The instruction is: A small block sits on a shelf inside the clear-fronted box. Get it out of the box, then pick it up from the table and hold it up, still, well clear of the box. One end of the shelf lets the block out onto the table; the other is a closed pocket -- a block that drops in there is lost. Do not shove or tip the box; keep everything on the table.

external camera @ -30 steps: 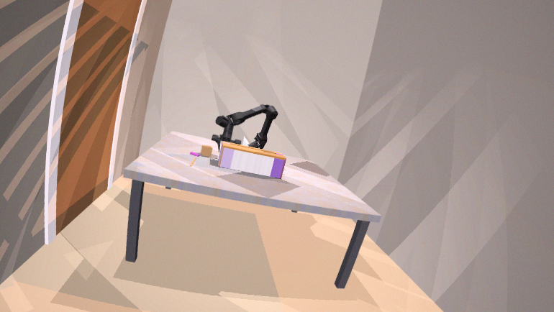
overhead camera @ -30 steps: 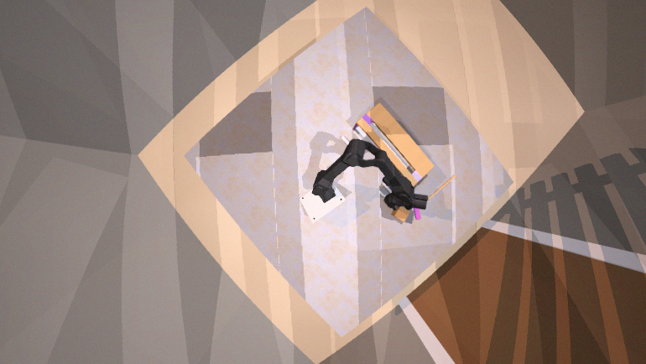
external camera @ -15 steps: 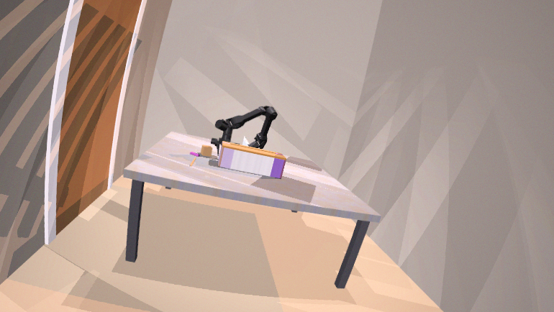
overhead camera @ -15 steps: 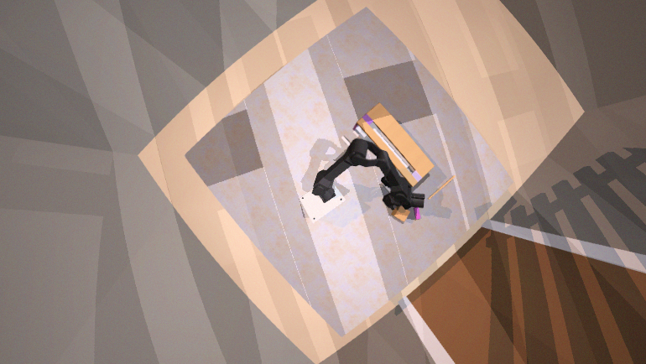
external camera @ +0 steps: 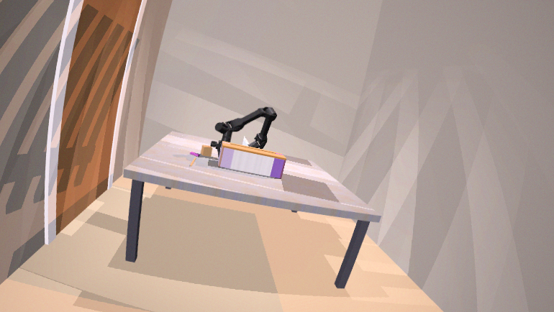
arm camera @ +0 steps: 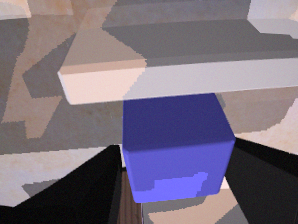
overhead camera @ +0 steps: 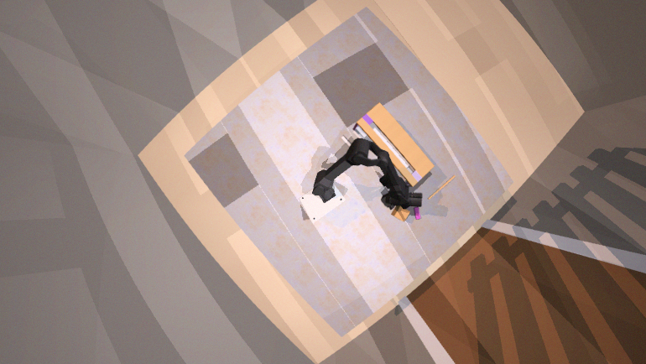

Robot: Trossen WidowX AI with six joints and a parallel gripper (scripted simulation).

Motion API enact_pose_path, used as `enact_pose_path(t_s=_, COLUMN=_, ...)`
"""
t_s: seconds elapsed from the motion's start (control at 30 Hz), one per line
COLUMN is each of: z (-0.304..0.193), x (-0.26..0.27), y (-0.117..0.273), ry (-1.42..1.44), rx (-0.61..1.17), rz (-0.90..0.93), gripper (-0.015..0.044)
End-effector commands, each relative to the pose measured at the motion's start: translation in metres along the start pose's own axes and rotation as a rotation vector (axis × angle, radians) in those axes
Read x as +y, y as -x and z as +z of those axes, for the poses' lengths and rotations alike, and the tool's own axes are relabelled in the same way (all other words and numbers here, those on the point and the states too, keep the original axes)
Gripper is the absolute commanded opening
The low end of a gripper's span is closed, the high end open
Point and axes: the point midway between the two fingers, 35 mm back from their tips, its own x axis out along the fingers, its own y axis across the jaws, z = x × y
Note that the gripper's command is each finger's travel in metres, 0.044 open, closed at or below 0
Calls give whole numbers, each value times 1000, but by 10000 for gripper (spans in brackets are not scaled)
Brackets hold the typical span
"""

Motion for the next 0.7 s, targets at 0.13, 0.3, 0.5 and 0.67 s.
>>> enact_pose_path(t_s=0.13, z=0, x=0, y=-1, ry=-2, rx=3, rz=-3, gripper=62)
enact_pose_path(t_s=0.3, z=-10, x=1, y=18, ry=-1, rx=1, rz=0, gripper=0)
enact_pose_path(t_s=0.5, z=-24, x=1, y=53, ry=1, rx=0, rz=1, gripper=0)
enact_pose_path(t_s=0.67, z=-26, x=-1, y=60, ry=-9, rx=0, rz=6, gripper=0)
